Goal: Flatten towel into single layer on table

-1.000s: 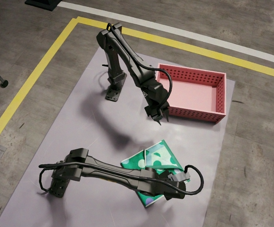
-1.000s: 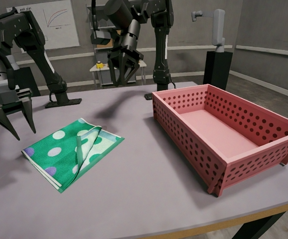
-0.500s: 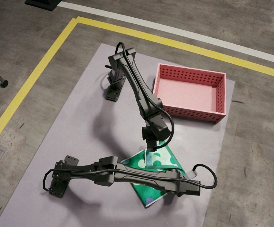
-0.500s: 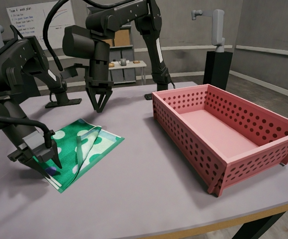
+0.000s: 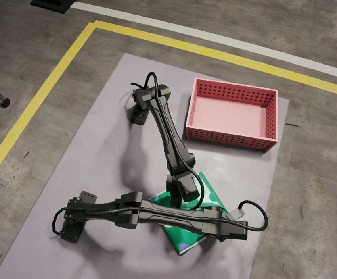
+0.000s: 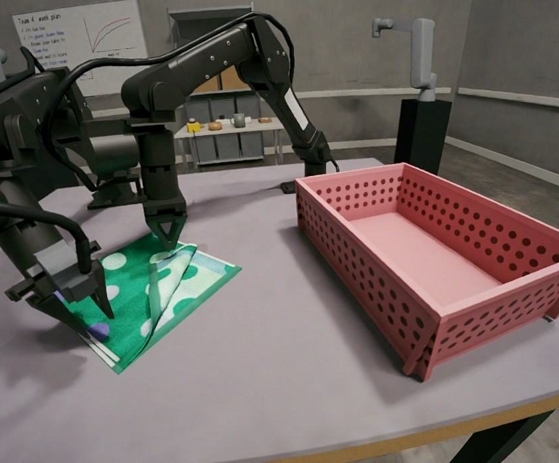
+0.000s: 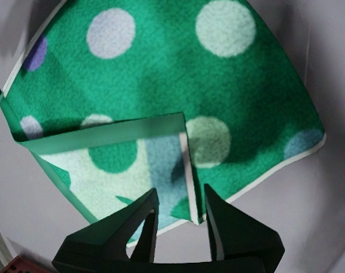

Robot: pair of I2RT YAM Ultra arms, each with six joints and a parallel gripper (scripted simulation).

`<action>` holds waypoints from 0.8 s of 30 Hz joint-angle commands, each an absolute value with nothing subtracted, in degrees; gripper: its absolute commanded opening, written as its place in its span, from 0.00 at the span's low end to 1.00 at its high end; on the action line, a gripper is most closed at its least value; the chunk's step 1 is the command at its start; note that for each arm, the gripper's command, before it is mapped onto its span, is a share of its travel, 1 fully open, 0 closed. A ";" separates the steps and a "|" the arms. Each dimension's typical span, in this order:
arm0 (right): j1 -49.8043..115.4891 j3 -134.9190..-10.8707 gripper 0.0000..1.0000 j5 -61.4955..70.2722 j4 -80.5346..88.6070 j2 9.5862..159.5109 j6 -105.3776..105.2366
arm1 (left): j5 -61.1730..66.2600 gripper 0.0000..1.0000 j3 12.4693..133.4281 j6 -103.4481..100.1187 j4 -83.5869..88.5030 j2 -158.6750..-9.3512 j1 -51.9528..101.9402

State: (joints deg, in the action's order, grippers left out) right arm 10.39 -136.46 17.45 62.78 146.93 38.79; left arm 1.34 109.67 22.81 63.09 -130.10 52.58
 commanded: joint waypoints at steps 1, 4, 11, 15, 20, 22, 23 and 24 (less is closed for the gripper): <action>10.32 -138.36 0.34 18.13 63.26 144.78 39.04 | 1.20 0.34 112.35 21.97 64.16 -127.66 51.61; 10.32 -138.34 0.34 18.13 63.08 144.76 39.05 | 1.25 0.34 112.62 21.98 64.30 -128.67 51.99; 10.97 -133.61 0.34 17.67 59.75 144.77 38.38 | 1.21 0.34 109.15 21.85 61.08 -130.67 52.63; 9.79 -131.62 0.34 18.12 57.50 144.94 39.02 | 1.34 0.34 106.97 22.56 58.84 -130.74 51.73; 9.81 -128.30 0.34 18.26 53.95 146.86 39.59 | 1.40 0.34 102.91 22.99 54.44 -131.24 51.41; 10.30 -128.26 0.34 18.28 53.77 146.03 39.46 | 1.40 0.34 102.92 22.95 54.28 -131.29 51.41; 10.92 -127.43 0.34 18.13 53.02 145.26 38.53 | 1.35 0.34 102.84 22.57 53.95 -131.53 51.59; 10.93 -127.34 0.34 18.06 52.92 146.18 38.51 | 1.38 0.34 104.19 22.58 53.90 -131.30 51.58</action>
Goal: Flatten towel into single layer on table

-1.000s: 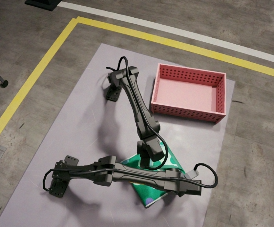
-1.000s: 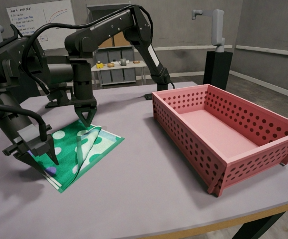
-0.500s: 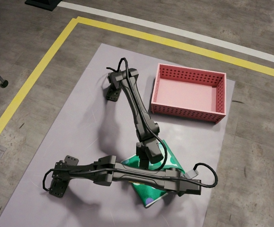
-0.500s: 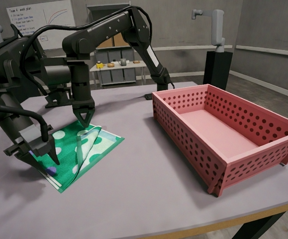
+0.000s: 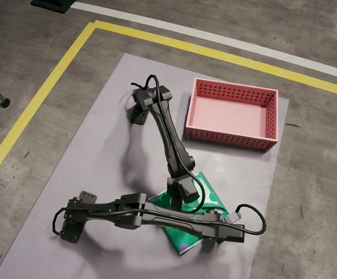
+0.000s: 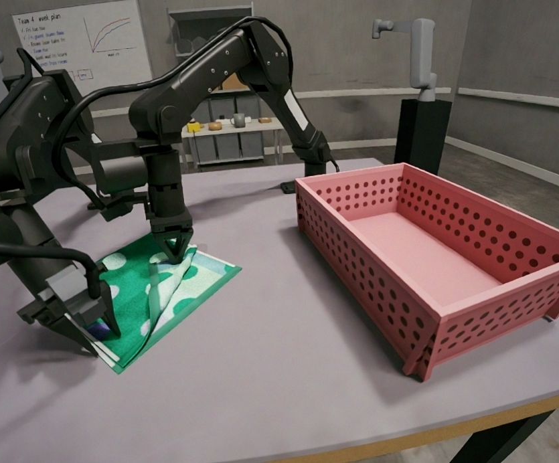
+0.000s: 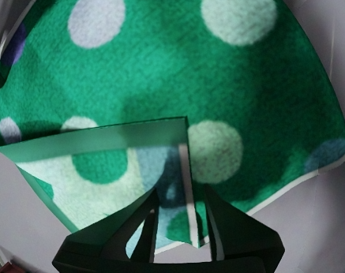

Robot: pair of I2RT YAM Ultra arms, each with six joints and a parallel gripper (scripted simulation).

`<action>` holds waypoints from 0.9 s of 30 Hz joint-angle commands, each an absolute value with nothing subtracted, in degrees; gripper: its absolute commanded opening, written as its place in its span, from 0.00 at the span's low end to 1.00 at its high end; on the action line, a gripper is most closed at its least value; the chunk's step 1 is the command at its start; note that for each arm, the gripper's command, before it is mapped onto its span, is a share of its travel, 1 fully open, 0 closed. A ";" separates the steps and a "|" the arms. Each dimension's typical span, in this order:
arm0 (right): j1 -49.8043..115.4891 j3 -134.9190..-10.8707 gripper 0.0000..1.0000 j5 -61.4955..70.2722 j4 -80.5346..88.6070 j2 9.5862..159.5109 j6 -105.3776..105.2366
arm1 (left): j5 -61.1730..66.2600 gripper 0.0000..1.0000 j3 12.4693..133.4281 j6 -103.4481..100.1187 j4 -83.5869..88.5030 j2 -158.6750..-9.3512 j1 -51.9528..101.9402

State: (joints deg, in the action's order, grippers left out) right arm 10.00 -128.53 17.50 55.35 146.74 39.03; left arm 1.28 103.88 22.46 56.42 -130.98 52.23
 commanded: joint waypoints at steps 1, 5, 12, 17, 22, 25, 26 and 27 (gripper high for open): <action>10.93 -127.27 0.34 18.05 52.84 146.29 38.53 | 1.42 0.34 104.33 22.58 53.90 -131.02 51.58; 11.16 -126.74 0.34 17.63 52.25 145.99 38.26 | 1.37 0.34 105.79 22.11 53.91 -131.98 52.17; 11.53 -125.38 0.34 17.24 51.50 144.48 37.90 | 1.59 0.34 106.03 23.25 53.81 -132.30 51.16; 11.53 -125.53 0.34 17.72 52.34 145.29 38.09 | 1.38 0.34 106.12 23.23 53.85 -132.36 51.16; 11.53 -125.52 0.24 17.72 52.35 145.28 38.11 | 1.73 0.19 106.39 23.48 54.41 -132.67 50.92; 10.97 -126.41 0.24 17.45 52.06 145.43 38.28 | 1.75 0.19 106.41 23.48 54.92 -132.70 50.92; 10.97 -126.41 0.24 17.45 52.06 145.43 38.28 | 1.74 0.19 106.42 23.48 54.94 -132.70 50.92; 11.74 -125.06 0.15 16.43 53.48 144.19 38.05 | 1.87 0.11 106.58 23.82 55.32 -132.80 50.57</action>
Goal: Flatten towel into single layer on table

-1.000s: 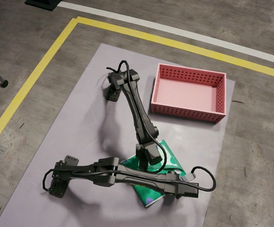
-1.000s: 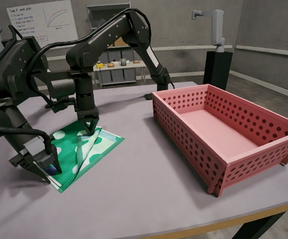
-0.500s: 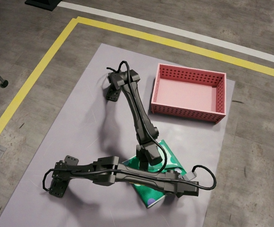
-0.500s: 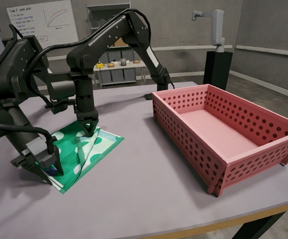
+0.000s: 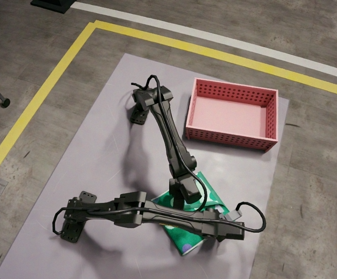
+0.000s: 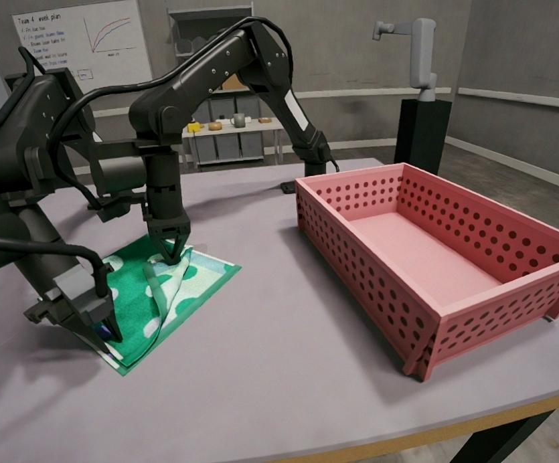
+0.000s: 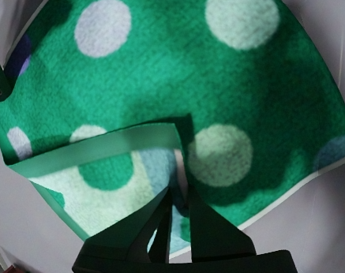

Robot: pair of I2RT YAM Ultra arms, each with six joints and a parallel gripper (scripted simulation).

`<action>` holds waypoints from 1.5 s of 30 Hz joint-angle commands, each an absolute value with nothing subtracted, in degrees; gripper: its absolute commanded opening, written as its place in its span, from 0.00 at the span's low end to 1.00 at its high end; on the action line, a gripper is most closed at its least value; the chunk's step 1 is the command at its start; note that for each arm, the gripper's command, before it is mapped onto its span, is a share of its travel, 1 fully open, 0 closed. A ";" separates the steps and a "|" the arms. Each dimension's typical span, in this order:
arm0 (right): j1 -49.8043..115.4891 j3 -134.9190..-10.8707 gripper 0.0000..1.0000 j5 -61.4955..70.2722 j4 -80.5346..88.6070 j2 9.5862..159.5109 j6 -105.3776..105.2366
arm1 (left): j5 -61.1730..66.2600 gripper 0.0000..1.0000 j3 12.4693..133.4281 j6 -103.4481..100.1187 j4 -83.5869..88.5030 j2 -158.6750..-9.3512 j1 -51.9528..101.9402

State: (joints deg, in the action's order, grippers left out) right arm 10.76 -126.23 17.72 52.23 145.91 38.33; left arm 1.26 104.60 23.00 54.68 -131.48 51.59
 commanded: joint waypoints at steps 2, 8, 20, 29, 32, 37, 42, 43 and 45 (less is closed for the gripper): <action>11.74 -125.01 0.15 16.43 53.46 144.48 38.17 | 1.95 0.11 106.64 23.82 55.36 -132.83 50.57; 11.85 -124.28 0.00 15.31 54.46 143.58 37.72 | 1.42 0.01 107.20 24.34 55.76 -133.01 50.05; 10.10 -126.59 0.00 15.26 54.36 143.05 39.58 | 2.55 0.00 108.67 22.50 58.50 -129.83 52.13; 10.45 -129.47 0.00 15.49 58.29 142.28 40.00 | 2.71 0.00 112.27 22.33 62.73 -131.15 52.17; 10.71 -129.56 0.00 15.62 58.39 142.31 39.96 | 2.65 0.00 112.36 22.33 62.81 -131.34 52.09; 10.59 -129.55 0.00 15.62 58.43 142.28 39.88 | 2.65 0.00 112.39 22.38 62.84 -131.41 52.09; 10.59 -129.50 0.00 15.62 58.06 142.24 39.88 | 2.65 0.00 112.40 22.38 62.85 -131.43 52.09; 10.59 -129.50 0.00 15.62 58.06 142.24 39.88 | 2.65 0.00 112.40 22.38 62.85 -131.43 52.09; 10.59 -129.50 0.00 15.62 58.06 142.24 39.88 | 2.65 0.00 112.40 22.38 62.85 -131.43 52.09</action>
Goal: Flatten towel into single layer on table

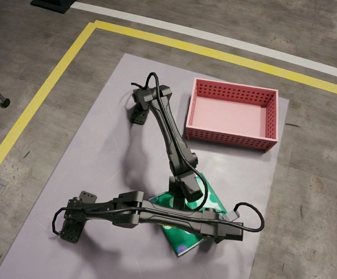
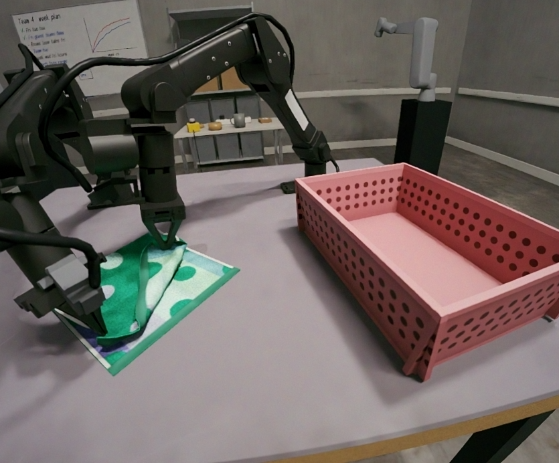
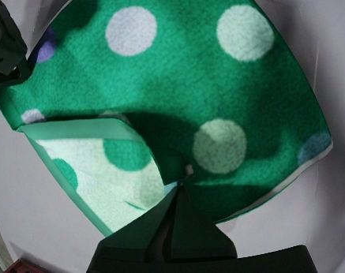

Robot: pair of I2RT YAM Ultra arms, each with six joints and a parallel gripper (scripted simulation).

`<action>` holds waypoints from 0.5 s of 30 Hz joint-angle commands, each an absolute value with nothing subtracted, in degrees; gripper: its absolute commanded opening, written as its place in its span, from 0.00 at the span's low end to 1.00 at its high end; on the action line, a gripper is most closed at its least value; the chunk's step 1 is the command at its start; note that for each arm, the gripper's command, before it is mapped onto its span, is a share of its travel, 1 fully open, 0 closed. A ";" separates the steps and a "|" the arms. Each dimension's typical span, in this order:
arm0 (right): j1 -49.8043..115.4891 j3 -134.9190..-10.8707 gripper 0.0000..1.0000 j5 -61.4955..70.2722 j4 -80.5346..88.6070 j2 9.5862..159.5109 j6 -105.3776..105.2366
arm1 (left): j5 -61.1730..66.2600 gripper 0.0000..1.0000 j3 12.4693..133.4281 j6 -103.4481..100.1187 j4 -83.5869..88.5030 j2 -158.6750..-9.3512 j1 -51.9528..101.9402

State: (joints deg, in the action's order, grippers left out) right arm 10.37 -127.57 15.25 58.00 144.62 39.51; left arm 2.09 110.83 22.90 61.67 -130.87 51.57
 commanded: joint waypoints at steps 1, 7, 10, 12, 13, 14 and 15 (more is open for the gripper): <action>10.59 -129.50 0.00 15.62 58.06 142.24 39.88 | 2.65 0.00 112.40 22.38 62.85 -131.43 52.09; 10.28 -127.17 0.00 15.36 57.90 139.98 38.64 | 2.84 0.00 108.60 22.43 60.43 -129.02 50.74; 10.46 -127.29 0.00 14.93 58.65 139.01 37.83 | 2.93 0.00 108.01 22.12 61.88 -127.56 50.50; 10.46 -127.37 0.00 15.16 58.73 139.01 37.83 | 2.94 0.00 108.35 22.14 61.81 -127.46 50.48; 10.66 -127.61 0.00 14.54 59.58 137.76 36.76 | 3.06 0.00 107.34 21.84 62.44 -125.63 50.15; 10.66 -127.70 0.00 14.69 59.65 137.78 36.76 | 3.06 0.00 107.33 21.85 62.46 -125.59 50.14; 10.67 -127.79 0.00 14.90 59.73 137.79 36.76 | 3.07 0.00 107.98 21.87 62.40 -125.47 50.12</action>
